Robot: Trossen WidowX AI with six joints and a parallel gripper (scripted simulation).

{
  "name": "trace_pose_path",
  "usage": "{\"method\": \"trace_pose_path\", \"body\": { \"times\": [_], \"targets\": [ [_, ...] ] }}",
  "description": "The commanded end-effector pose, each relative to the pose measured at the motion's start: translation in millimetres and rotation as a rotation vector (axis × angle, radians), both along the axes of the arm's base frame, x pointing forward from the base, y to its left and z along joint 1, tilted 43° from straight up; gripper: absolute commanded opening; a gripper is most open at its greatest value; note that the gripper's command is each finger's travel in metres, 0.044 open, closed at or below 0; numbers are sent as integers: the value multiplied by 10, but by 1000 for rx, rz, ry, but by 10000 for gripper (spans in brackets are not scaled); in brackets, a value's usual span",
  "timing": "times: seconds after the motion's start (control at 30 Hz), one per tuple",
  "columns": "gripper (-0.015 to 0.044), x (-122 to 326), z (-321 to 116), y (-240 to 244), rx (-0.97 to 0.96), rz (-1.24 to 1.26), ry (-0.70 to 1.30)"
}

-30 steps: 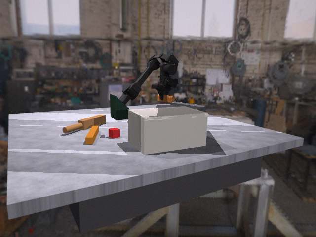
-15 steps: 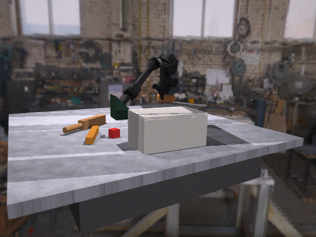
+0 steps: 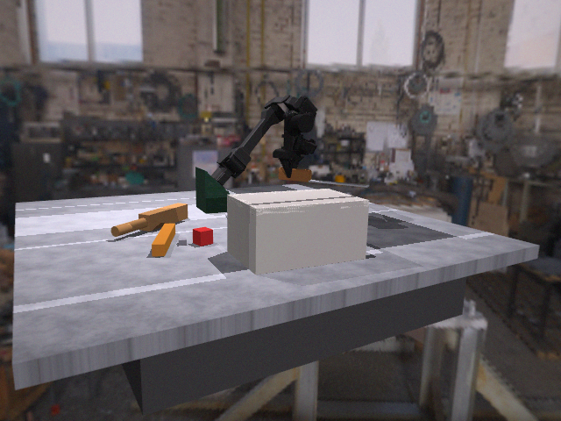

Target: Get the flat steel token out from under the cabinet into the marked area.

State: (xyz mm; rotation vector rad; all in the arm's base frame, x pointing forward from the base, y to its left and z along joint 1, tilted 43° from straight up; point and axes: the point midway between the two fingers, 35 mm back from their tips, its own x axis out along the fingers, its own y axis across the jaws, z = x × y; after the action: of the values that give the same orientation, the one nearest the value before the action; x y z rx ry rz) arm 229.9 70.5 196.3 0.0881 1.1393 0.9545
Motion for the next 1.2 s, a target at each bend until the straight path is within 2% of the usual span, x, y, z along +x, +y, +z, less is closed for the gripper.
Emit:
{"method": "trace_pose_path", "body": {
  "times": [0.0,1.17],
  "targets": [
    [0,2,10,-13,-2,21,-31],
    [0,-1,11,-12,-27,223,-220]
  ]
}}
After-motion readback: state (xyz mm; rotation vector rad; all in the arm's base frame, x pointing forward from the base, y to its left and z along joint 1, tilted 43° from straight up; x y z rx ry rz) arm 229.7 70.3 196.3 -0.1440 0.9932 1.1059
